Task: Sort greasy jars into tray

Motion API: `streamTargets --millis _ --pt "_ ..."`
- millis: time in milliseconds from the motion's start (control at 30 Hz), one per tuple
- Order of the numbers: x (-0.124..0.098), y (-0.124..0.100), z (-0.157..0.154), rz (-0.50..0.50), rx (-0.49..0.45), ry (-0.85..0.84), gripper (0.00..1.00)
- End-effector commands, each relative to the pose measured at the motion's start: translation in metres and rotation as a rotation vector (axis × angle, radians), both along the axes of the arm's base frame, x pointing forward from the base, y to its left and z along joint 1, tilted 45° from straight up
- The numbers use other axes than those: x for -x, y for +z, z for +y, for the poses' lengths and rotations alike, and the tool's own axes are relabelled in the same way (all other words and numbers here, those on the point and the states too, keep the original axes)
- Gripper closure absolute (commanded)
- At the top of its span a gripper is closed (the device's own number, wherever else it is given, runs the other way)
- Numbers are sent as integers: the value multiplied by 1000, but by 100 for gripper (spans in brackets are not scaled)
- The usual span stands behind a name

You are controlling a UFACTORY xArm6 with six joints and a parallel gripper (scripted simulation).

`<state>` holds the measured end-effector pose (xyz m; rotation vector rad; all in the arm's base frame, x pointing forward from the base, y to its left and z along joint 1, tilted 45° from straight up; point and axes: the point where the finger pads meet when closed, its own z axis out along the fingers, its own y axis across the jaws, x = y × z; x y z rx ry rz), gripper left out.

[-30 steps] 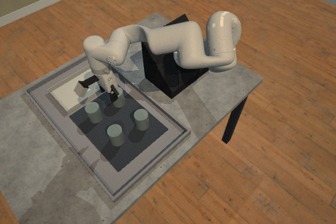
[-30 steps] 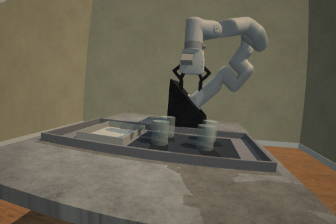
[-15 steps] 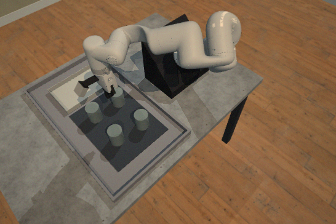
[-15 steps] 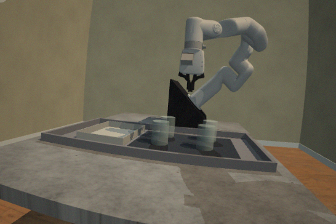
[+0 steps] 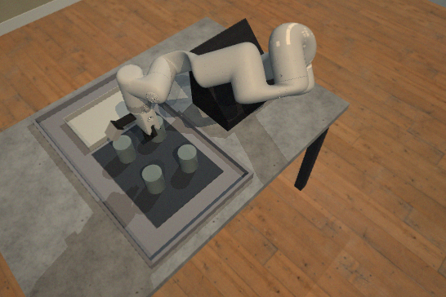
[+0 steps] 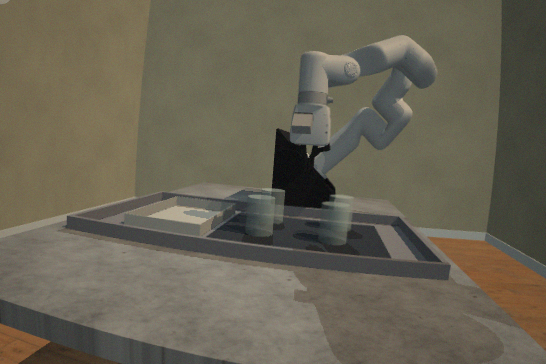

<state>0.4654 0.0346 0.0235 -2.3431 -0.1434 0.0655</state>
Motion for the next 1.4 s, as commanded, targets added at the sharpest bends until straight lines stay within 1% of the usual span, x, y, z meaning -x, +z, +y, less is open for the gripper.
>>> streamTargets --millis 0,367,500,1000,1100,1367 --pt "-4 -13 -9 -9 2 -5 100" --pt "-9 -73 -69 -9 2 -5 100" --pt "-9 -73 -69 -9 2 -5 100" --pt "-3 -124 -18 -9 2 -5 100" --pt "-3 -127 -15 -9 2 -5 100" --pt "-3 -127 -15 -9 2 -5 100"
